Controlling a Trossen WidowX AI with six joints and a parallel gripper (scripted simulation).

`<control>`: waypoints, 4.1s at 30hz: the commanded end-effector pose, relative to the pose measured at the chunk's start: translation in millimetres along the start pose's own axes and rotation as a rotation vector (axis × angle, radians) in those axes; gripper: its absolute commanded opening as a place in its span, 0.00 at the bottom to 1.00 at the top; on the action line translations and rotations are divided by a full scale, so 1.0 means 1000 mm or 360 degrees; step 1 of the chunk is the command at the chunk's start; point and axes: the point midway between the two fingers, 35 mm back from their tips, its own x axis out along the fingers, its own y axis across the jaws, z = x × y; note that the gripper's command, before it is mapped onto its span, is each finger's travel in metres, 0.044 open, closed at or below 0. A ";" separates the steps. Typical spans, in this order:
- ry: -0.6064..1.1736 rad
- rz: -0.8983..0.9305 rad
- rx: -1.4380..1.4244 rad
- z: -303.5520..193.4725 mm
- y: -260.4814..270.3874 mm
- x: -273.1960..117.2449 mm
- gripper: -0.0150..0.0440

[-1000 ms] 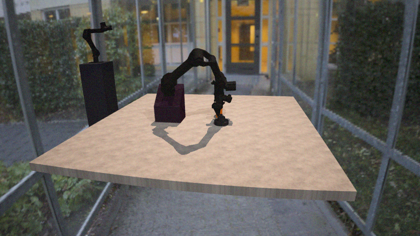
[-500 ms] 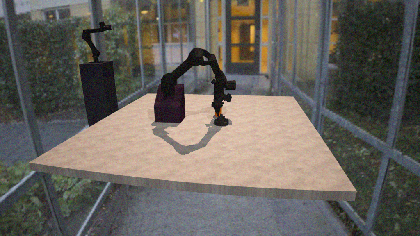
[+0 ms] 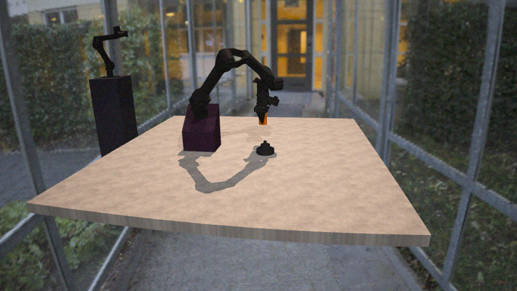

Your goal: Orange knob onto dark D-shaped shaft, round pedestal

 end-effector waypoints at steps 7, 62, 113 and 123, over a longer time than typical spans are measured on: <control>-0.0012 0.0003 0.0015 -0.003 -0.003 -0.033 0.25; -0.0013 -0.0011 0.0015 0.026 -0.125 0.038 0.25; -0.0011 -0.0013 -0.0308 0.028 -0.125 0.043 0.25; -0.0011 -0.0013 -0.0308 0.026 -0.124 0.046 0.25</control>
